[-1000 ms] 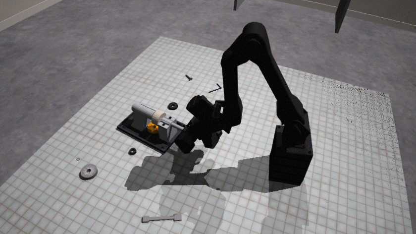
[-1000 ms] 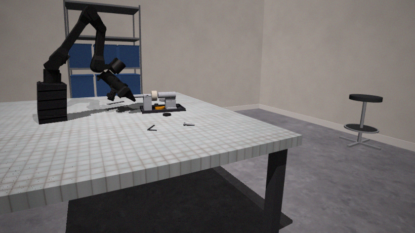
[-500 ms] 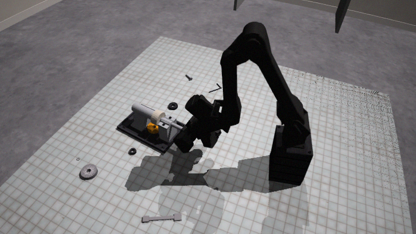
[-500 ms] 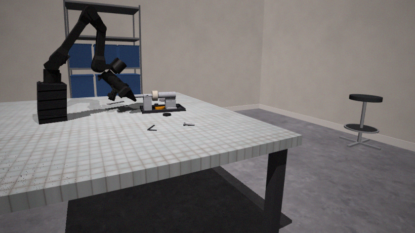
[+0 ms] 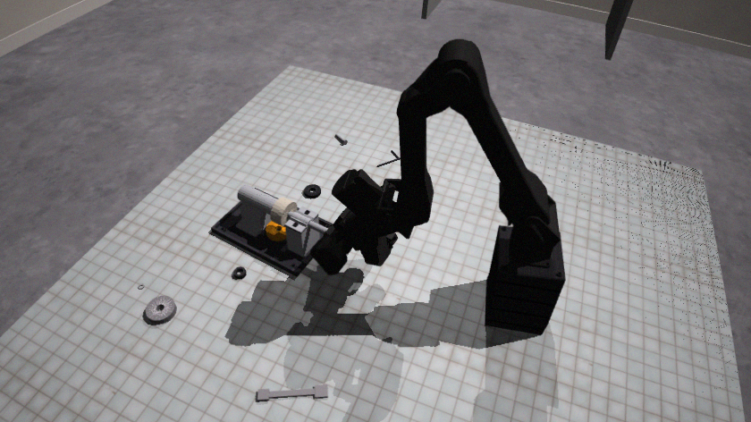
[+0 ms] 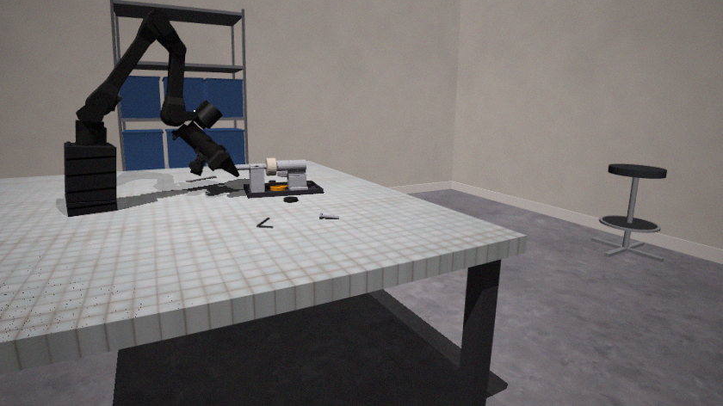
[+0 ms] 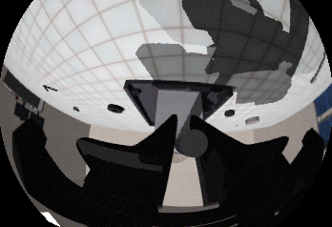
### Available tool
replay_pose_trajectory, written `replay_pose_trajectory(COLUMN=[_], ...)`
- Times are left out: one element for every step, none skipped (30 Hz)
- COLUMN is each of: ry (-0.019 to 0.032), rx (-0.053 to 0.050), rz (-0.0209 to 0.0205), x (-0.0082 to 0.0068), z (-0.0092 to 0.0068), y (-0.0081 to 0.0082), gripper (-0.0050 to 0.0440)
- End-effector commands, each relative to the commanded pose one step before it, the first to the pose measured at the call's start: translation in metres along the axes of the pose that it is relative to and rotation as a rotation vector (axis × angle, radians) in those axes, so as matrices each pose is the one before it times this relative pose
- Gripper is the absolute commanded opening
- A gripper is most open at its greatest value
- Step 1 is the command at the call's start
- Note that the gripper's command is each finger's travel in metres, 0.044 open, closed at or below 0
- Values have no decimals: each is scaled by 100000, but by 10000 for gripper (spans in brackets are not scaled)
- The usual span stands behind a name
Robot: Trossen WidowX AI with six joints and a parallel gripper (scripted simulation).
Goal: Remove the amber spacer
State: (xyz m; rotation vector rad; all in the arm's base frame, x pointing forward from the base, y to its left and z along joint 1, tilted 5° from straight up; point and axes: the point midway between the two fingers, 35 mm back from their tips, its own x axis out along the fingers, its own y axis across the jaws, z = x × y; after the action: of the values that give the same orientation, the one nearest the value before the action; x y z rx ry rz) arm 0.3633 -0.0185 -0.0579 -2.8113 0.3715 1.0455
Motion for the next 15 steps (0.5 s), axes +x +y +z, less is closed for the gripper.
replay_pose_trajectory(ry=[965, 0, 0, 0, 0, 0, 0, 0, 0, 0, 0, 0, 0, 0, 0], rx=[107, 0, 0, 0, 0, 0, 0, 0, 0, 0, 0, 0, 0, 0, 0], rz=[131, 0, 0, 0, 0, 0, 0, 0, 0, 0, 0, 0, 0, 0, 0], x=[178, 25, 25, 25, 25, 25, 25, 25, 25, 25, 25, 25, 24, 21, 23], z=[-414, -27, -27, -27, -27, -27, -27, -27, -27, -27, -27, -27, -28, -31, -30], y=[-6, 0, 0, 0, 0, 0, 0, 0, 0, 0, 0, 0, 0, 0, 0], gripper=[0, 0, 0, 0, 0, 0, 0, 0, 0, 0, 0, 0, 0, 0, 0])
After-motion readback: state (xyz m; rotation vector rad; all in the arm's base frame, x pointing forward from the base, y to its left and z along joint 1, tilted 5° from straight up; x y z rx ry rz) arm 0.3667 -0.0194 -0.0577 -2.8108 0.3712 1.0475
